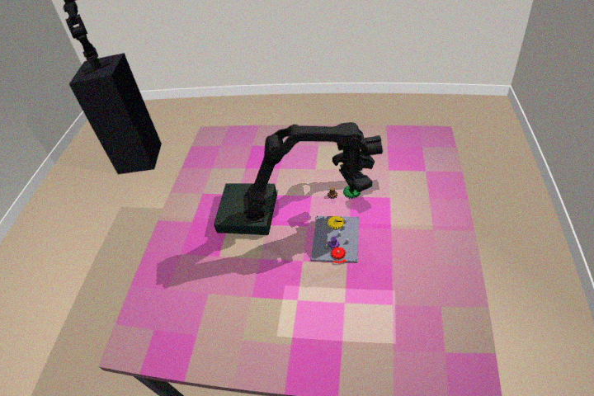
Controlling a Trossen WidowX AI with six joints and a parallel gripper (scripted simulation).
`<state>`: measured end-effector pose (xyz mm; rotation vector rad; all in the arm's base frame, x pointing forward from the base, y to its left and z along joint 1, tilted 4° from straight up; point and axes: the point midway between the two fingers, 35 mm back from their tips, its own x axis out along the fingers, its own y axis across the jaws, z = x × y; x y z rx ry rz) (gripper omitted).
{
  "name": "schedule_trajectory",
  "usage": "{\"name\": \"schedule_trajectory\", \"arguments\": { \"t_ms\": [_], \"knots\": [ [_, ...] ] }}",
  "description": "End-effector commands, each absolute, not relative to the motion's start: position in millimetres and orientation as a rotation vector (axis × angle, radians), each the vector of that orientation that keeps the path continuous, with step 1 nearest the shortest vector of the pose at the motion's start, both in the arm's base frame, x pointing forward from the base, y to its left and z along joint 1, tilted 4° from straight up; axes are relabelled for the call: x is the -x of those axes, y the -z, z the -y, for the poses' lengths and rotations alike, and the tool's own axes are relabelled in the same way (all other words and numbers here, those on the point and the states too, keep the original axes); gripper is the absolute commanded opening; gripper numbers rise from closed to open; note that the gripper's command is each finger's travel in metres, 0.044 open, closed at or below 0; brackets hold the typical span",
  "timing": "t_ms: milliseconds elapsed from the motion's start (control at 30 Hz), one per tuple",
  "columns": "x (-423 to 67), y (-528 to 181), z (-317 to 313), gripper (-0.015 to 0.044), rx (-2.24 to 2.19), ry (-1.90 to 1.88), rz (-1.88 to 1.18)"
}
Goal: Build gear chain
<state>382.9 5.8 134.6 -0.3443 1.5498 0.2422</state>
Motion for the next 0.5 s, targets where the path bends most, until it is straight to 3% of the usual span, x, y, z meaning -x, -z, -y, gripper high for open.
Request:
{"name": "schedule_trajectory", "arguments": {
  "t_ms": [0, 467],
  "knots": [
    [-379.5, -129.8, 3.0, 0.0000, 0.347, -0.244, -1.553],
    [-370.1, -116.1, 29.0, 0.0000, 0.349, -0.242, -1.554]
  ]
}}
